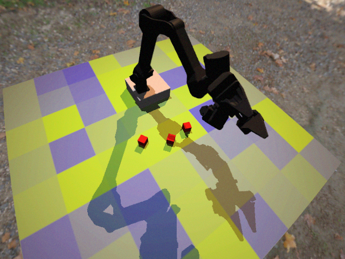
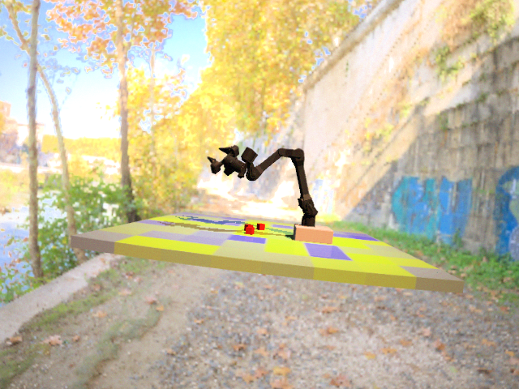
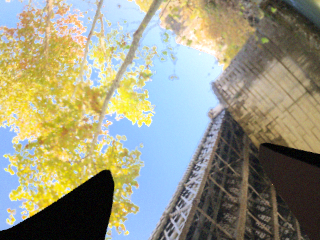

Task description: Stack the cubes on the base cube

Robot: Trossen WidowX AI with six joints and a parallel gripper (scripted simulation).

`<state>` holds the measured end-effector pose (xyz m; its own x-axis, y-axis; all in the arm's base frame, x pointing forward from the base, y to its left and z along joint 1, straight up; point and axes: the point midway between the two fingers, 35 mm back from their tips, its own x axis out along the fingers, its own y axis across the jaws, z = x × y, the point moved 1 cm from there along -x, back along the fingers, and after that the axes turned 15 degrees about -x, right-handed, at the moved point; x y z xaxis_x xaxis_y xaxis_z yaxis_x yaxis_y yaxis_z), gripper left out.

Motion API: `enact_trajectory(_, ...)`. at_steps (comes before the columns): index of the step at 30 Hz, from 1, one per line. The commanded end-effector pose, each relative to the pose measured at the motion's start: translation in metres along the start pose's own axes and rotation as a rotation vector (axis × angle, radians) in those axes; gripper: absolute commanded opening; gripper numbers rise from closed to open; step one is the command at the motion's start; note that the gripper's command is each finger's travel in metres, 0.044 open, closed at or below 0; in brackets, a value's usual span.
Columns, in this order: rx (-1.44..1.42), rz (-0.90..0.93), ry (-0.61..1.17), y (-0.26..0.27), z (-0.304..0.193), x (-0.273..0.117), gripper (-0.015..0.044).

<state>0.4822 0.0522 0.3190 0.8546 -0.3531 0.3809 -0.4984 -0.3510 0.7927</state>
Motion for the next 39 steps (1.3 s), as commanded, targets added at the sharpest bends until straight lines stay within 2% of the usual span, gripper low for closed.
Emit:
enact_trajectory(1,-0.010,-0.006,0.000,-0.001,0.000,0.000,0.0374)
enact_trajectory(5,-0.202,-0.134,0.001,-0.021,0.009,0.006,0.0269)
enact_trajectory(6,-0.258,-0.174,0.003,-0.028,0.012,0.007,0.0265)
enact_trajectory(13,-0.622,-0.468,0.044,-0.067,0.041,0.002,0.0265)
enact_trajectory(21,-0.963,-0.836,0.154,-0.099,0.084,-0.026,0.0265)
enact_trajectory(30,-1.218,-1.278,0.368,-0.109,0.132,-0.084,0.0265)
enact_trajectory(39,-1.288,-1.719,0.678,-0.085,0.166,-0.159,0.0265)
